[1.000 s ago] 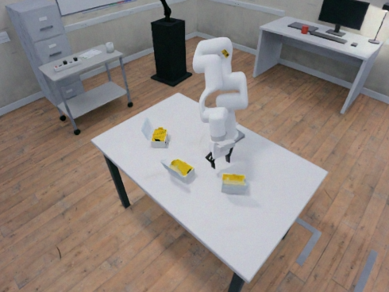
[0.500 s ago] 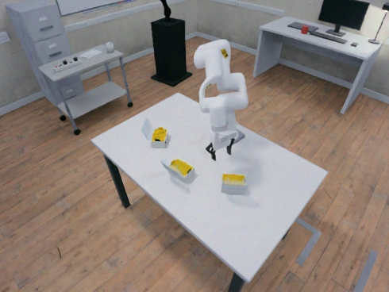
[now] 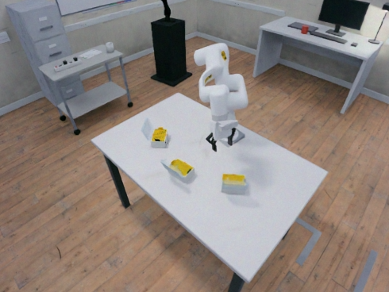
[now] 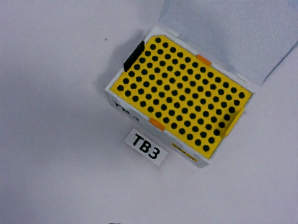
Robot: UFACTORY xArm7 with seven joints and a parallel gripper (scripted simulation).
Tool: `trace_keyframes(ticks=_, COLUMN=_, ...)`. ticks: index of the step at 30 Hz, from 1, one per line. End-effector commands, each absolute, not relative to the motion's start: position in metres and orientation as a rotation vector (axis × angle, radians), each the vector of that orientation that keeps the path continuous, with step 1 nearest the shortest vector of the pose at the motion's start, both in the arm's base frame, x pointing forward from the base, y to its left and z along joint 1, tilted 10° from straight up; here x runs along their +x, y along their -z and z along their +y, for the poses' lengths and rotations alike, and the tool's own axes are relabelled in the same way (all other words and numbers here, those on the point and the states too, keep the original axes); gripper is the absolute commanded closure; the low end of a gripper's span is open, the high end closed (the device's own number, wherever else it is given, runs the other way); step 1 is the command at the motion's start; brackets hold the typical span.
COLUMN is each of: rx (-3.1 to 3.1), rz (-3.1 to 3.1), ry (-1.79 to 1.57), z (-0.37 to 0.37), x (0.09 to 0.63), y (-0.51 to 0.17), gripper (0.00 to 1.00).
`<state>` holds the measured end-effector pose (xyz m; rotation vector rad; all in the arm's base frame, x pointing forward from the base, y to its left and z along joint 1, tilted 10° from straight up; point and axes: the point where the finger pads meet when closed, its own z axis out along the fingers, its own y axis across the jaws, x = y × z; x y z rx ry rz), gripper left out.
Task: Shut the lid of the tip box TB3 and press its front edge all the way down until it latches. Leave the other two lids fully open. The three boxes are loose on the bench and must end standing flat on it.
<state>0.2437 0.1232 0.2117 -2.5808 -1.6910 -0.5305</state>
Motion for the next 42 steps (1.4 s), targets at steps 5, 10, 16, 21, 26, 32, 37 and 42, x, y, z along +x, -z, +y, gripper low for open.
trace_keyframes(ticks=5, rx=-2.581, rz=-1.691, ry=0.534, z=0.123, x=0.243, y=-0.215, gripper=1.0)
trace_keyframes(ticks=10, rx=-2.581, rz=-1.691, ry=0.534, z=0.123, x=0.243, y=-0.215, gripper=1.0)
trace_keyframes(ticks=16, rx=-2.582, rz=-1.691, ry=0.533, z=0.123, x=0.243, y=-0.215, gripper=1.0)
trace_keyframes(ticks=21, rx=-2.614, rz=-1.653, ry=0.521, z=0.126, x=0.246, y=-0.216, gripper=1.0)
trace_keyframes(ticks=26, rx=-2.769, rz=-1.455, ry=0.456, z=0.145, x=0.263, y=-0.22, gripper=1.0)
trace_keyframes(ticks=32, rx=-2.933, rz=-1.199, ry=0.372, z=0.167, x=0.283, y=-0.224, gripper=1.0)
trace_keyframes(ticks=37, rx=-3.005, rz=-1.065, ry=0.328, z=0.178, x=0.293, y=-0.226, gripper=1.0)
trace_keyframes(ticks=42, rx=-3.108, rz=-0.837, ry=0.254, z=0.196, x=0.31, y=-0.23, gripper=1.0)
